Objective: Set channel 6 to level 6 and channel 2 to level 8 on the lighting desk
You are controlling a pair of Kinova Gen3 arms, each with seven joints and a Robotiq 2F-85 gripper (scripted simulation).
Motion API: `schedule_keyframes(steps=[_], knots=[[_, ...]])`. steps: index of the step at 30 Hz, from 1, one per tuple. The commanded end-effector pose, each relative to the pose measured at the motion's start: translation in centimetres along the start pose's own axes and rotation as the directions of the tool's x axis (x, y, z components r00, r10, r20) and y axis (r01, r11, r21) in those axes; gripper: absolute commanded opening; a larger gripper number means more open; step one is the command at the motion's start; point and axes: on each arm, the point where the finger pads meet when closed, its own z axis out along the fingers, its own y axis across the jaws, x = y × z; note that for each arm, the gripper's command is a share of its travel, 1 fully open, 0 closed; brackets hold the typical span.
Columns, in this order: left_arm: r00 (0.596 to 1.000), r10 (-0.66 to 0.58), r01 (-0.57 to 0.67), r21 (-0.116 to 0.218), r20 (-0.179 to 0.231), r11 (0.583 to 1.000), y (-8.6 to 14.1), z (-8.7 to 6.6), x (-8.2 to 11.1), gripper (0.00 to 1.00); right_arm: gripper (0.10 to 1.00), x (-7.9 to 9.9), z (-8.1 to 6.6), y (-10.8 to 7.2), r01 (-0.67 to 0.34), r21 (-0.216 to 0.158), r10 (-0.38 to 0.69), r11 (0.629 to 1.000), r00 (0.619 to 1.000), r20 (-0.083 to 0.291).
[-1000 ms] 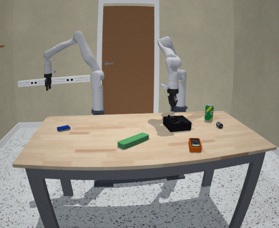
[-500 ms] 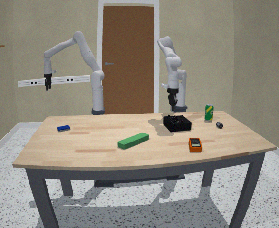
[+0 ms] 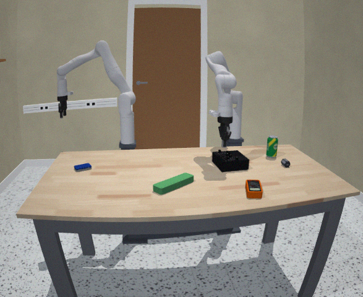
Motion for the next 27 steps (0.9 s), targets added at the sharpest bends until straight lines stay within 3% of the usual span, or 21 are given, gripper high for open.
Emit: schedule_keyframes(steps=[1, 6, 27], knots=[[1.0, 0.0, 0.0, -0.005, 0.002, 1.0, -3.1, 0.1, 1.1, 0.099, 1.0, 0.0, -0.1, 0.0, 0.0, 0.0, 0.0, 1.0, 1.0, 0.002], [1.0, 0.001, -0.001, -0.007, 0.002, 1.0, -4.6, 0.3, 1.6, 0.099, 1.0, 0.0, -0.1, 0.0, 0.0, 0.0, 0.0, 1.0, 1.0, 0.002], [1.0, 0.001, -0.001, -0.007, 0.002, 1.0, -4.6, 0.3, 1.6, 0.099, 1.0, 0.0, -0.1, 0.0, 0.0, 0.0, 0.0, 1.0, 1.0, 0.002]])
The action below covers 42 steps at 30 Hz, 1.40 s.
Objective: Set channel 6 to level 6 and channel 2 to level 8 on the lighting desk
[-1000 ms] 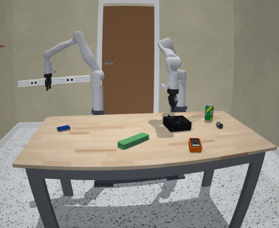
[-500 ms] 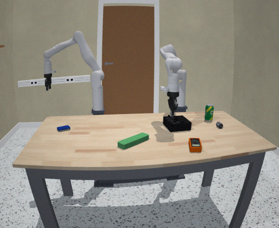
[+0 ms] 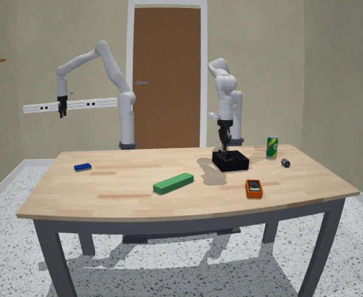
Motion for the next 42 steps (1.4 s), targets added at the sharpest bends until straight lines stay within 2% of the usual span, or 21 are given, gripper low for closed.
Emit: schedule_keyframes(steps=[1, 25, 42], knots=[[1.0, 0.0, 0.0, 0.002, -0.001, 1.0, -0.05, -0.15, 0.02, 0.099, 1.0, -0.04, -0.07, 0.01, 0.0, 0.0, 0.0, 1.0, 1.0, 0.002], [1.0, 0.0, 0.0, 0.002, -0.001, 1.0, -0.05, -0.1, 0.03, 0.099, 1.0, -0.04, -0.07, 0.01, 0.0, 0.0, 0.0, 1.0, 1.0, 0.002], [1.0, 0.0, 0.0, 0.002, -0.001, 1.0, -0.09, 0.55, 0.05, 0.099, 1.0, -0.04, -0.07, 0.01, 0.0, 0.0, 0.0, 1.0, 1.0, 0.002]])
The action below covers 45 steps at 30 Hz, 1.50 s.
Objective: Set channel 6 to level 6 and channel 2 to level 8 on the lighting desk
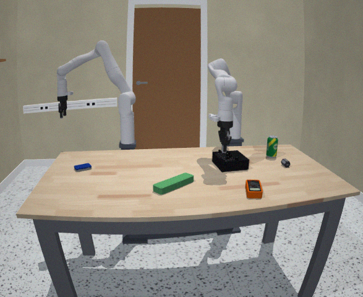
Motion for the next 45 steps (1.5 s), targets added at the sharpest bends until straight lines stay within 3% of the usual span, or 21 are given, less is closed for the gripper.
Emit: schedule_keyframes(steps=[1, 23, 45], knots=[[1.0, 0.0, 0.0, 0.002, -0.001, 1.0, -0.1, 0.0, 0.0, 0.099, 1.0, 0.0, -0.1, 0.0, 0.0, 0.0, 0.0, 1.0, 1.0, 0.002], [1.0, 0.0, 0.0, 0.002, -0.001, 1.0, -0.1, 1.3, 0.1, 0.099, 1.0, 0.0, -0.1, 0.0, 0.0, 0.0, 0.0, 1.0, 1.0, 0.002], [1.0, 0.0, 0.0, 0.002, -0.001, 1.0, -0.2, 1.6, 0.1, 0.099, 1.0, 0.0, -0.1, 0.0, 0.0, 0.0, 0.0, 1.0, 1.0, 0.002]])
